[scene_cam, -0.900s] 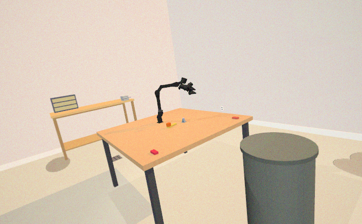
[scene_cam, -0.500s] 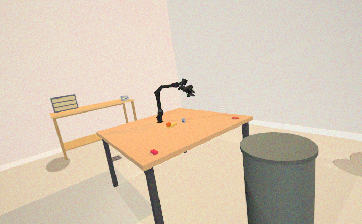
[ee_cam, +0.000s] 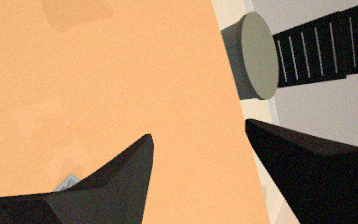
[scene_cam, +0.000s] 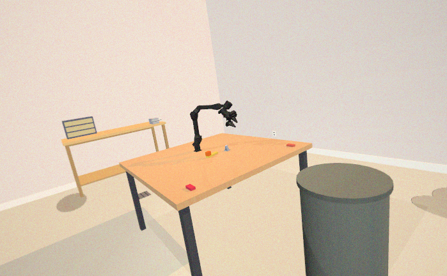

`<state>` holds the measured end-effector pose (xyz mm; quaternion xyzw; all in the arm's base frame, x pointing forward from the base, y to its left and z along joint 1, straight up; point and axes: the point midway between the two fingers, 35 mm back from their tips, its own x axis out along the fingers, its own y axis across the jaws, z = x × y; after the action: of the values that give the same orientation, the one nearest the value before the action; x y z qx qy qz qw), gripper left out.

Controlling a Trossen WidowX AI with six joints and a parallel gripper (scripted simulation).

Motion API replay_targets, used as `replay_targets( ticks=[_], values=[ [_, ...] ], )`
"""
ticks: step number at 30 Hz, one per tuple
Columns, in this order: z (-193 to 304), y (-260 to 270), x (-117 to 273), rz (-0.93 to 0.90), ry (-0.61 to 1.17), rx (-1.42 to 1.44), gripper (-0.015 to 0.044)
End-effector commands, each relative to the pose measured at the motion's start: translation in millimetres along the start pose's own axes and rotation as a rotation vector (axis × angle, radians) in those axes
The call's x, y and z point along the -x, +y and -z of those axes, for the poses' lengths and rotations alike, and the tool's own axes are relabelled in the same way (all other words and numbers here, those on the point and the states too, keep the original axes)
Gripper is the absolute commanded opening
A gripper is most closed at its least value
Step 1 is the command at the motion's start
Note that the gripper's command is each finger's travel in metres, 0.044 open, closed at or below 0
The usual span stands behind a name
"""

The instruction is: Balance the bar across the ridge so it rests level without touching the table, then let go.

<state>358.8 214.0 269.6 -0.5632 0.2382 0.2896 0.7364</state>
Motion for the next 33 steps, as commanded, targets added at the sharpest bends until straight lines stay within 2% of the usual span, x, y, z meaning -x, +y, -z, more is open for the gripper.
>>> replay_targets(
  ticks=[1,17,33],
  values=[
    [29,6,-11,-0.067,0.061,0.072,0.0315],
    [127,27,-23,-0.327,0.194,0.268,0.0315],
    [208,60,-9,-0.612,0.194,0.379,0.0315]
  ],
)
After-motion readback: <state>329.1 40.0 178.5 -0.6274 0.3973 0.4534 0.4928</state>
